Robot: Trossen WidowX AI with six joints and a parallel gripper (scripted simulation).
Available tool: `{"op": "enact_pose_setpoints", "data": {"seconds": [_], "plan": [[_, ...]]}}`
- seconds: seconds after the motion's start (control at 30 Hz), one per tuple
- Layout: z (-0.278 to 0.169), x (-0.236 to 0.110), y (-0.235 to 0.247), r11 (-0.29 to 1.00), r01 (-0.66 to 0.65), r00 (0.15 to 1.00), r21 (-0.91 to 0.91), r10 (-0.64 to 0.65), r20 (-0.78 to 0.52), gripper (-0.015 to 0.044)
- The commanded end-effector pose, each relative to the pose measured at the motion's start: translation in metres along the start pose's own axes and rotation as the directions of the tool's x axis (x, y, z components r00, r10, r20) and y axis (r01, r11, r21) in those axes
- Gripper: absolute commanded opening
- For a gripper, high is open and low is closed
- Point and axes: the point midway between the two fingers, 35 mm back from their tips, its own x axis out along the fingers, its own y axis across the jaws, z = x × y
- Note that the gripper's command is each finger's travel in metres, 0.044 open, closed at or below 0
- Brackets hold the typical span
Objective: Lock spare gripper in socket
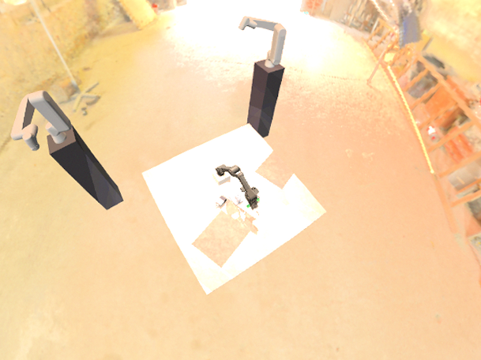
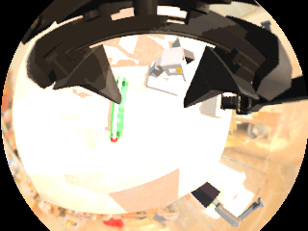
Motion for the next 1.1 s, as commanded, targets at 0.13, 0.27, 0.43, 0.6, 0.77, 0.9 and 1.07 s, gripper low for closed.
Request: {"op": "enact_pose_setpoints", "data": {"seconds": [0.13, 0.27, 0.43, 0.6, 0.77, 0.9, 1.07], "plan": [[-0.028, -0.018, 0.007, 0.938, 0.162, 0.985, 0.306, -0.134, -0.108, 0.0440], [-0.060, -0.038, 0.020, 0.703, 0.365, 0.931, 0.611, -0.278, -0.236, 0.0440], [-0.075, -0.050, 0.031, 0.455, 0.484, 0.865, 0.747, -0.379, -0.329, 0.0440], [-0.098, -0.060, 0.051, 0.056, 0.523, 0.770, 0.851, -0.460, -0.443, 0.0440], [-0.134, -0.065, 0.085, -0.477, 0.364, 0.653, 0.800, -0.483, -0.584, 0.0440], [-0.155, -0.065, 0.108, -0.729, 0.165, 0.573, 0.664, -0.476, -0.666, 0.0440], [-0.173, -0.063, 0.131, -0.871, -0.076, 0.495, 0.486, -0.456, -0.740, 0.0440]]}}
